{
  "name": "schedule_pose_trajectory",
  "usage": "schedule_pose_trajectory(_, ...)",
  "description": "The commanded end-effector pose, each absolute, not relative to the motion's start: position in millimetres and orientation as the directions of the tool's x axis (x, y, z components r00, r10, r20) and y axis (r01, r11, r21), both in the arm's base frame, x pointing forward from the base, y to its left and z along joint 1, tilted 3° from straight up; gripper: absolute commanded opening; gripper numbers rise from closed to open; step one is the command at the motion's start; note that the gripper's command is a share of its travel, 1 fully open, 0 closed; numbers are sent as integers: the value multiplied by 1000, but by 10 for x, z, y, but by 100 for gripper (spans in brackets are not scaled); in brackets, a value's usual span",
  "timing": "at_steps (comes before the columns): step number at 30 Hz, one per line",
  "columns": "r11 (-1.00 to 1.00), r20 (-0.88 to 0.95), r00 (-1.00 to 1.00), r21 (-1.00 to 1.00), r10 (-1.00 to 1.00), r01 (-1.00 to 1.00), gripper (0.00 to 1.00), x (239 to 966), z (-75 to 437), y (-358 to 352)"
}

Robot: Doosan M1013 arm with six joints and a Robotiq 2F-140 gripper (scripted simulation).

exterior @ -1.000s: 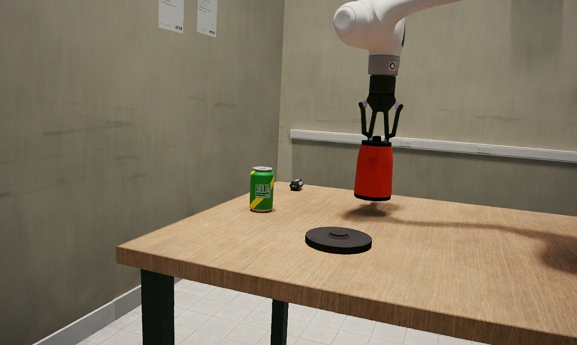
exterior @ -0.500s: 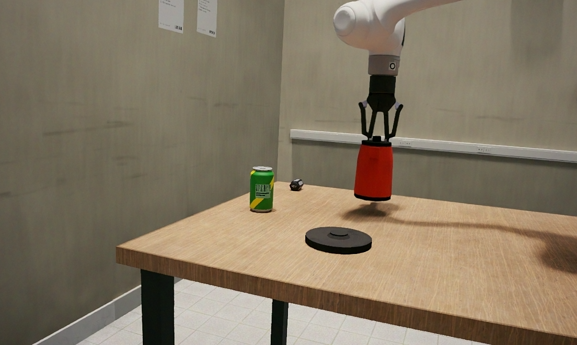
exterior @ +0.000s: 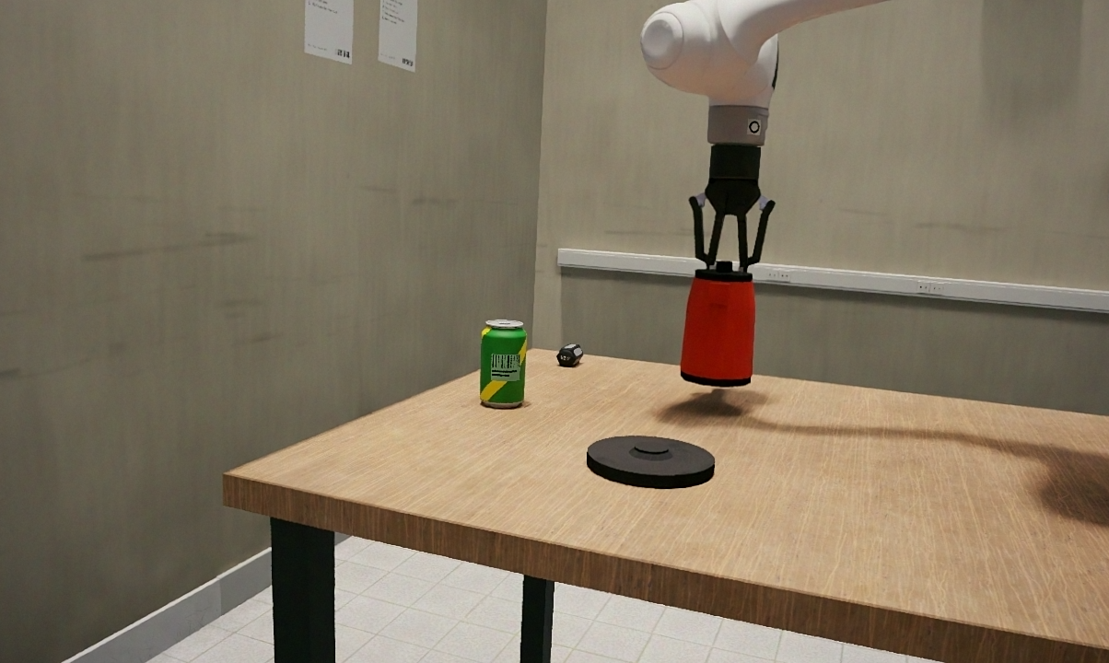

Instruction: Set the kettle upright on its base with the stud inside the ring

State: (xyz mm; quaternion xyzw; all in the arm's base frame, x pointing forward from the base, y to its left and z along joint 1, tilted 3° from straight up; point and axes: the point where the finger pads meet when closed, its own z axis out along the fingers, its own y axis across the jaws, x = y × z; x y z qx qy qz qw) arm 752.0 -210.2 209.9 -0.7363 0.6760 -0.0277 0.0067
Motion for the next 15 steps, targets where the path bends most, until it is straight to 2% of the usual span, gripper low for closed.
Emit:
schedule_pose_trajectory(1, -86, 32, 84, -49, -996, -995, 10, 7524, 2111, -2093)
schedule_pose_trajectory(15, -86, 32, 84, -49, -996, -995, 10, 7529, 2109, -2016)
